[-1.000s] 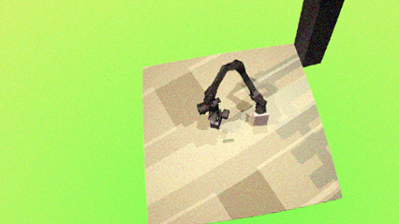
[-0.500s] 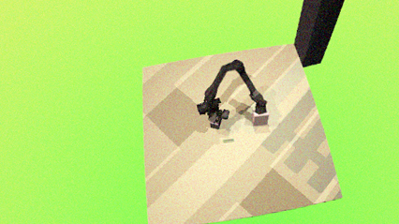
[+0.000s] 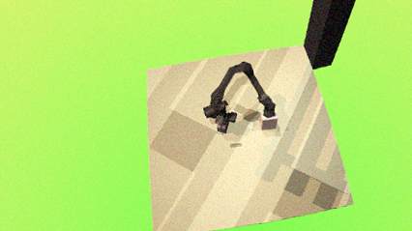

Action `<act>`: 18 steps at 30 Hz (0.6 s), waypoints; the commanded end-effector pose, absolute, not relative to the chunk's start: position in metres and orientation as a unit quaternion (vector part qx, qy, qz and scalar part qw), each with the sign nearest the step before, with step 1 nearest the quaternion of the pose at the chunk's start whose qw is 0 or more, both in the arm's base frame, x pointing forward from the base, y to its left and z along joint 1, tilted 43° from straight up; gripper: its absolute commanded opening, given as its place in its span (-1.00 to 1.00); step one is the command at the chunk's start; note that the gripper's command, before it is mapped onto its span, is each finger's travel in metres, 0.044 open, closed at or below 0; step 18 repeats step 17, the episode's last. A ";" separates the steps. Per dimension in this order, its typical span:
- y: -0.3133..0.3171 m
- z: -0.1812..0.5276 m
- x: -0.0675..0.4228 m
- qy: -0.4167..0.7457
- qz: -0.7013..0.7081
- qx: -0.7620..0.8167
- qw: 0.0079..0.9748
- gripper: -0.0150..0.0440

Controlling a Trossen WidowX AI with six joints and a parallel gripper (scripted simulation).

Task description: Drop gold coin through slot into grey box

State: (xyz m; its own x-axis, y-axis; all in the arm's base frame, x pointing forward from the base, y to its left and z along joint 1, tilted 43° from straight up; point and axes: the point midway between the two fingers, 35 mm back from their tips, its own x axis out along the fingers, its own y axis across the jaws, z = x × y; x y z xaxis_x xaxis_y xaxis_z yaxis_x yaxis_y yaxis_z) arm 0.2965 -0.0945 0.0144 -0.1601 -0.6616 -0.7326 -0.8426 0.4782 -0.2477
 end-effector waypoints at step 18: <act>-0.061 0.052 0.302 0.753 0.109 -0.500 0.414 1.00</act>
